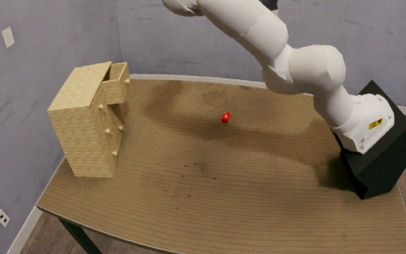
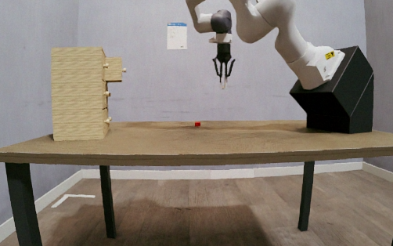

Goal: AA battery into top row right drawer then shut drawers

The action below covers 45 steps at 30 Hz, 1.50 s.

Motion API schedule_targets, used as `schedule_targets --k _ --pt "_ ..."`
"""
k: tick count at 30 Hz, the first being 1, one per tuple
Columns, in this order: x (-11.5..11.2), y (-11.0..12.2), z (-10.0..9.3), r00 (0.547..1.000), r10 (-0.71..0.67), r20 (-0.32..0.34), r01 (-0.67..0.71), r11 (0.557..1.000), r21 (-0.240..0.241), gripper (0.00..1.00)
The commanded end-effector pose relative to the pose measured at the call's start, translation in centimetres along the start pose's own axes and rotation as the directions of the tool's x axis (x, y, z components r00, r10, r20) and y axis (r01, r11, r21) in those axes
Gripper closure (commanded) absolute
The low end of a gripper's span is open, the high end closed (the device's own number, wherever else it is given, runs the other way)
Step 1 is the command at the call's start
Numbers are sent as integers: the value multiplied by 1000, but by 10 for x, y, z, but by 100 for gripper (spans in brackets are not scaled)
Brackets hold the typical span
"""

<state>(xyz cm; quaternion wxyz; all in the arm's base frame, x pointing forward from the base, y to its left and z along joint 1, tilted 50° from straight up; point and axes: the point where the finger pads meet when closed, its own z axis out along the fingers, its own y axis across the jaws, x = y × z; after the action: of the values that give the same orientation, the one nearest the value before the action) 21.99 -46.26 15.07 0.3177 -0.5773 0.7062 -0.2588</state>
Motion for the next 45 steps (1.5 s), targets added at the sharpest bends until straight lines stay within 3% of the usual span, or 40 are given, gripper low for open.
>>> schedule_targets --k 1,45 --pt "-3 -14 -2 994 112 6 -112 994 5 85" --pt "-39 -122 -12 917 399 4 -399 917 22 85"
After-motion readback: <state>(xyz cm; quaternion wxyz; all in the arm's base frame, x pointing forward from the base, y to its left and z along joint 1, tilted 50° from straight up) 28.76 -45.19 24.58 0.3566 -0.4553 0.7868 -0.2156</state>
